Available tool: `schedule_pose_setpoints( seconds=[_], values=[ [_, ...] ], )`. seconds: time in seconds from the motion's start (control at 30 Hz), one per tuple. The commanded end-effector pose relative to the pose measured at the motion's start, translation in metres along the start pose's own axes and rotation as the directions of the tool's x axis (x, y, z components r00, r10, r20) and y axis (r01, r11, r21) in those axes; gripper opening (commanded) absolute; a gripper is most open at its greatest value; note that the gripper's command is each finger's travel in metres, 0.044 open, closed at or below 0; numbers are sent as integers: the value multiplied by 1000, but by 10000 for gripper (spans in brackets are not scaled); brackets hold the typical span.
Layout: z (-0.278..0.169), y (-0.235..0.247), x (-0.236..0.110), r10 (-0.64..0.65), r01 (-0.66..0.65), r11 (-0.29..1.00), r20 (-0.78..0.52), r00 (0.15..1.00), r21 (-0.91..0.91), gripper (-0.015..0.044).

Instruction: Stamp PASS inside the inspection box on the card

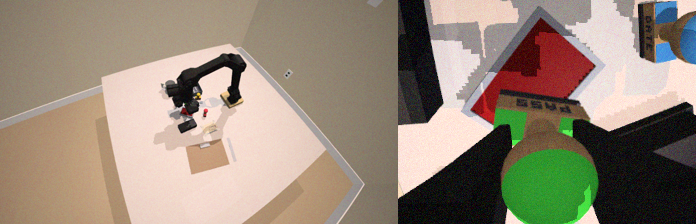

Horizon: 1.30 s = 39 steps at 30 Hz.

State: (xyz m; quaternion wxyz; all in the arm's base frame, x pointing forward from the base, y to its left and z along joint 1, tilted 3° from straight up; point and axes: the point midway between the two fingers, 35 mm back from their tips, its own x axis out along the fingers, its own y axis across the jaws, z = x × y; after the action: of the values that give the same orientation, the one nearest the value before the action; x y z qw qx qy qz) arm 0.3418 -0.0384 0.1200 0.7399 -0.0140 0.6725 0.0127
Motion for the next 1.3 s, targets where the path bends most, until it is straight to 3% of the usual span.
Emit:
schedule_pose_setpoints(
  seconds=[0.0, 1.27],
  values=[
    [-1, 1, 4, 3, -3, 1000, -2, 1000, -3, 0],
    [-1, 1, 29, 3, -3, 1000, -2, 1000, -1, 0]
  ],
)
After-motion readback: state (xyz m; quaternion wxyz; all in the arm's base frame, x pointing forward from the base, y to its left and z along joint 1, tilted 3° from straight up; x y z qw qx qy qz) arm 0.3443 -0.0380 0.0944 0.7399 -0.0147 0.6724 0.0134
